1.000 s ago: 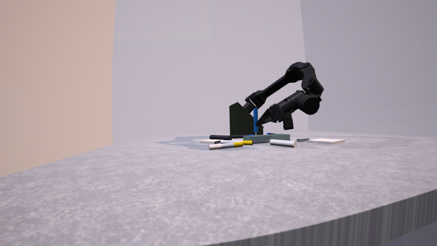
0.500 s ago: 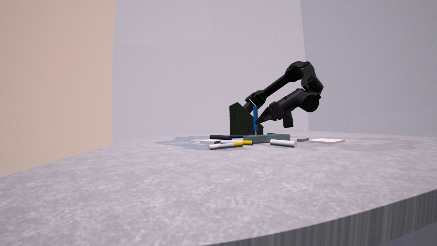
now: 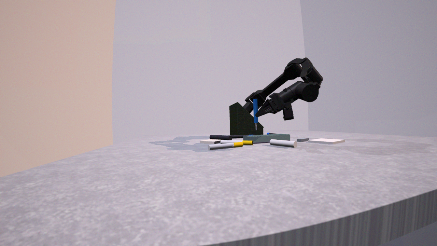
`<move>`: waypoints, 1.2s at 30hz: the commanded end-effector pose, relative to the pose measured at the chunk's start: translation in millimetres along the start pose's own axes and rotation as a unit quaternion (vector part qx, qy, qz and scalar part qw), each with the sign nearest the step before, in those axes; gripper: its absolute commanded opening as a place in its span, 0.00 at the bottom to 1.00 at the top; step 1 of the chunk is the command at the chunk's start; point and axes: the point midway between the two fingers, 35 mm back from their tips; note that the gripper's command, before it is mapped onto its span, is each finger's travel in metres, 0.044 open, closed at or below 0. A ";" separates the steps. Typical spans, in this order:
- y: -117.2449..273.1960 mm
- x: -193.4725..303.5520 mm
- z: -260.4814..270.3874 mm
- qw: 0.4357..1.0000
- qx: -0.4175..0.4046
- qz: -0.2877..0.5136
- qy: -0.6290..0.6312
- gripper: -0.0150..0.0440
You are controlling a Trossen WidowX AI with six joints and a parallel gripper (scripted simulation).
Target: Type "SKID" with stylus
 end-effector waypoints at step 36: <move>12.9 -38.7 9.9 1.000 -0.002 0.001 0.004 0.39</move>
Point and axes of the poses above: the point midway between the two fingers, 35 mm back from their tips, its own y axis back along the fingers, its own z axis across the jaws, x = y × z, and after that the axes turned 14 degrees about y, right-handed
